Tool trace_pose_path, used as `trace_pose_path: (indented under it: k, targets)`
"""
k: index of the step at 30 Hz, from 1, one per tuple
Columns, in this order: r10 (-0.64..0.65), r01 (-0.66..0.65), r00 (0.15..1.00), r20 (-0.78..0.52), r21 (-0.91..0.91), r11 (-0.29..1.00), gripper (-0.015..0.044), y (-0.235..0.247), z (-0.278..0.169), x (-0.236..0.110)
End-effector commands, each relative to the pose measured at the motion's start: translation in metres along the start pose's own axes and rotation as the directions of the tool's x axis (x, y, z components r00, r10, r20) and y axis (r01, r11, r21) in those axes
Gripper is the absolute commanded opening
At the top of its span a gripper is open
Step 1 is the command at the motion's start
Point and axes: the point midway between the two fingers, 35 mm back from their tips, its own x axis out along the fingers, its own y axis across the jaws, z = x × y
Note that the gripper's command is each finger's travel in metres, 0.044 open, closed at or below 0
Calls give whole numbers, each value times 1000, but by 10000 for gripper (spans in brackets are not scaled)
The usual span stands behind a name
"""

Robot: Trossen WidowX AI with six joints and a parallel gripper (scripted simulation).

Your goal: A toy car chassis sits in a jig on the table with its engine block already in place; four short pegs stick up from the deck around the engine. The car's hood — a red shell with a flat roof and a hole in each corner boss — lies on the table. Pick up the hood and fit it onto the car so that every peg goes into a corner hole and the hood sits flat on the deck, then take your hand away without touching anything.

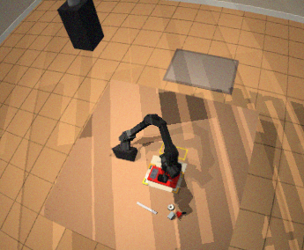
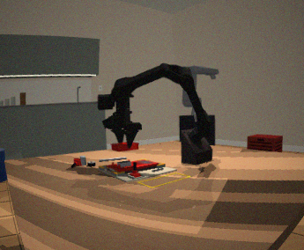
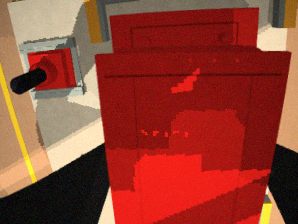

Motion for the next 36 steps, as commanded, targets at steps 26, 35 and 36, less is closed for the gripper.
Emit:
trace_pose_path:
  k: [26, 35, 36]
  targets:
    - [-6, 6, 1000, 11, -30, 1000, 0, -5, 5, 47]
    - [-6, 6, 1000, 11, -30, 1000, 0, -5, 5, 47]
    - [-6, 6, 1000, 11, -30, 1000, 0, -5, 5, 47]
